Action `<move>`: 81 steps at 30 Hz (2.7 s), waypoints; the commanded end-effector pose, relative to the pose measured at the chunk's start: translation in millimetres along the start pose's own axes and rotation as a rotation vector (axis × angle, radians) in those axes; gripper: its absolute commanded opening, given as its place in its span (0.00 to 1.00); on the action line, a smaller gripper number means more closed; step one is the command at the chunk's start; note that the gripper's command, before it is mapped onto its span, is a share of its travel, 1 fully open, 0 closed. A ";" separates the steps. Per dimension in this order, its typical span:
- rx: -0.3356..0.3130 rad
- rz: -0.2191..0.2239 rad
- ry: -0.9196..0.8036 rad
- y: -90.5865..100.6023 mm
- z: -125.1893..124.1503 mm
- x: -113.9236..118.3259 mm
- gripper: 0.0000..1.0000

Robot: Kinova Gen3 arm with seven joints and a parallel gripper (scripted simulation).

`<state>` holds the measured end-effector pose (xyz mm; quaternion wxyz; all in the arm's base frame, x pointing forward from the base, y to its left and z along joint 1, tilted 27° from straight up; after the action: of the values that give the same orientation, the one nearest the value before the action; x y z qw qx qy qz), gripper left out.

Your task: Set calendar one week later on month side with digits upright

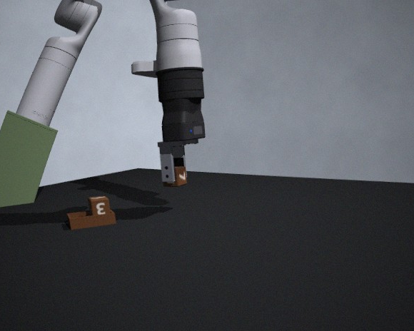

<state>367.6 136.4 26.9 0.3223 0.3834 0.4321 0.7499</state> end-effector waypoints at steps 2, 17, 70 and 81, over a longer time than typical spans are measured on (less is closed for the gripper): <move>0.015 0.017 -0.015 -19.9 -7.2 1.9 0.57; 0.015 0.017 -0.015 -34.6 -7.6 2.2 0.57; 0.015 0.017 -0.014 -34.7 -7.4 1.3 0.57; 0.015 0.017 -0.014 -34.7 -7.4 1.3 0.57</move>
<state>365.4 149.3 -6.6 0.3158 0.3951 0.4322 0.7466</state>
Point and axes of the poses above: the point where the finger pads meet when closed, its own y axis back along the fingers, its own x axis across the jaws, z = x × y, the point moved 3 cm from there along y, back along the fingers, and after that the axes turned 9 degrees about y, right-handed, at the moved point
